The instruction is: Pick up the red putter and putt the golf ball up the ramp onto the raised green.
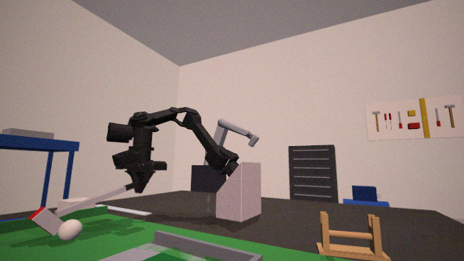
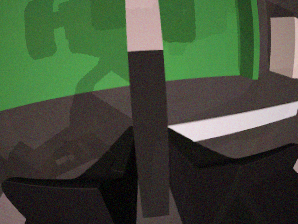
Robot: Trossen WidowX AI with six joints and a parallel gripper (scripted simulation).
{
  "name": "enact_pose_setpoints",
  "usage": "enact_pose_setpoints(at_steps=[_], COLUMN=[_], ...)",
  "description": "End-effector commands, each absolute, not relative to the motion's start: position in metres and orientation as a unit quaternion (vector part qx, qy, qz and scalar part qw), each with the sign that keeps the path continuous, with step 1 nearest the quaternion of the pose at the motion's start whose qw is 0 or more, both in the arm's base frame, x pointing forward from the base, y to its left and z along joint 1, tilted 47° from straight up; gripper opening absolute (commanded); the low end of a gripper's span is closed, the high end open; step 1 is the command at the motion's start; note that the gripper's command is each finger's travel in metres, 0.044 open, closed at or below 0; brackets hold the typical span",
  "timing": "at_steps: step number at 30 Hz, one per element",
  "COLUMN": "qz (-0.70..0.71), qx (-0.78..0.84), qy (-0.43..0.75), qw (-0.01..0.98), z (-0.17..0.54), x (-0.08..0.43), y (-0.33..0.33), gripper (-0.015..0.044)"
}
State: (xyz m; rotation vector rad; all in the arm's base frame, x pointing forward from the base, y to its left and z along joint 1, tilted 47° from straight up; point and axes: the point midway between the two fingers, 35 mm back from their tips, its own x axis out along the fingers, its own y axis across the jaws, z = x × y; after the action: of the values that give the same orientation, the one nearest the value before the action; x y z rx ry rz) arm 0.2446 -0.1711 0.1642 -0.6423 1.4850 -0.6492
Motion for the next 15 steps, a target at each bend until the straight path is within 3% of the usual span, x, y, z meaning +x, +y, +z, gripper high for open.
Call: enact_pose_setpoints(at_steps=[1, 15], qz=[-0.285, -0.283], qx=[-0.282, -0.283], qy=[0.652, 0.651], qw=[0.644, 0.645], z=[0.164, 0.175], x=[0.245, 0.246], y=[-0.171, -0.183], gripper=[0.0000, 0.0000])
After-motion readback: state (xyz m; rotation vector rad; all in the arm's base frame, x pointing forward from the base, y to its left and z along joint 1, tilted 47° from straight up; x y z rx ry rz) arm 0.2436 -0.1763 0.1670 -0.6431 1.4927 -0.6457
